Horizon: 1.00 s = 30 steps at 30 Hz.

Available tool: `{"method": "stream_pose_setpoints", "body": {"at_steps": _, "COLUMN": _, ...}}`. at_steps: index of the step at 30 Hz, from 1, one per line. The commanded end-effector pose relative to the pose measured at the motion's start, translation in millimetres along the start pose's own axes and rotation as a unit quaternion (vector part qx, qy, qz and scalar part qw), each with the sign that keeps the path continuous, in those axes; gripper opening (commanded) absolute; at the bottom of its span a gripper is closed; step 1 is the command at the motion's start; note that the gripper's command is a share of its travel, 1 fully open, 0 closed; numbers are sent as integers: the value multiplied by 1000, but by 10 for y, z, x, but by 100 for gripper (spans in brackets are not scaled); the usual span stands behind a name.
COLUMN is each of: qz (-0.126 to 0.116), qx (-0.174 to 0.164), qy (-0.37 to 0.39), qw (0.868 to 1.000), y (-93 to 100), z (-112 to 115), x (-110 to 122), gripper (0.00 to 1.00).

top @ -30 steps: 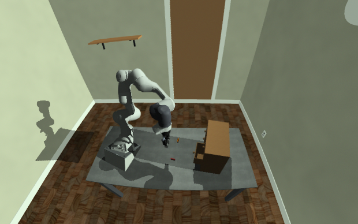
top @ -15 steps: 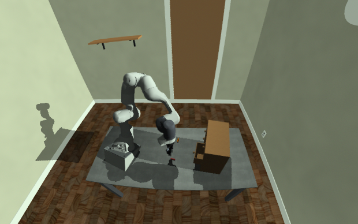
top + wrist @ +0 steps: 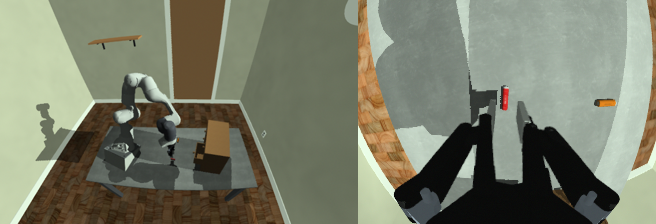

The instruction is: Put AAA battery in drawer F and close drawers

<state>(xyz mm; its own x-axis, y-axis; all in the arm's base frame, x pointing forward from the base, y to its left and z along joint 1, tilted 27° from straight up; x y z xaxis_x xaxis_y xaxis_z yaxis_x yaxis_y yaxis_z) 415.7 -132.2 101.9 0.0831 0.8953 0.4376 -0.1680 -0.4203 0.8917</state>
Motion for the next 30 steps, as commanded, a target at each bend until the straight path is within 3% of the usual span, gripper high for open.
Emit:
{"method": "stream_pose_setpoints", "body": {"at_steps": 1, "qz": -2, "qx": -3, "qy": 5, "qw": 1000, "y": -4, "z": 23, "x": -7, "gripper": 20}}
{"method": "stream_pose_setpoints", "body": {"at_steps": 6, "qz": -2, "qx": -3, "qy": 5, "qw": 1000, "y": -4, "z": 23, "x": -7, "gripper": 20}}
{"method": "stream_pose_setpoints", "body": {"at_steps": 7, "qz": -2, "qx": -3, "qy": 5, "qw": 1000, "y": -4, "z": 23, "x": -7, "gripper": 15}}
{"method": "stream_pose_setpoints", "body": {"at_steps": 30, "qz": -2, "qx": -3, "qy": 5, "qw": 1000, "y": -4, "z": 23, "x": -7, "gripper": 15}}
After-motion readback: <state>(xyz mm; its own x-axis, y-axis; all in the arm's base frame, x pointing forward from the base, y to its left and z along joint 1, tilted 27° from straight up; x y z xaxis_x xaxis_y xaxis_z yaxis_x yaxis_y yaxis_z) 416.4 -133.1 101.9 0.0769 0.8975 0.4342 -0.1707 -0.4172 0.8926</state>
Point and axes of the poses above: the point where the finger pads meet when closed, its own y axis back along the fingers, its own x axis across the jaws, z = x × y, the point moved 4 cm from there along y, back along the fingers, and after that the axes turned 10 degrees about y, right-handed, at the moved point
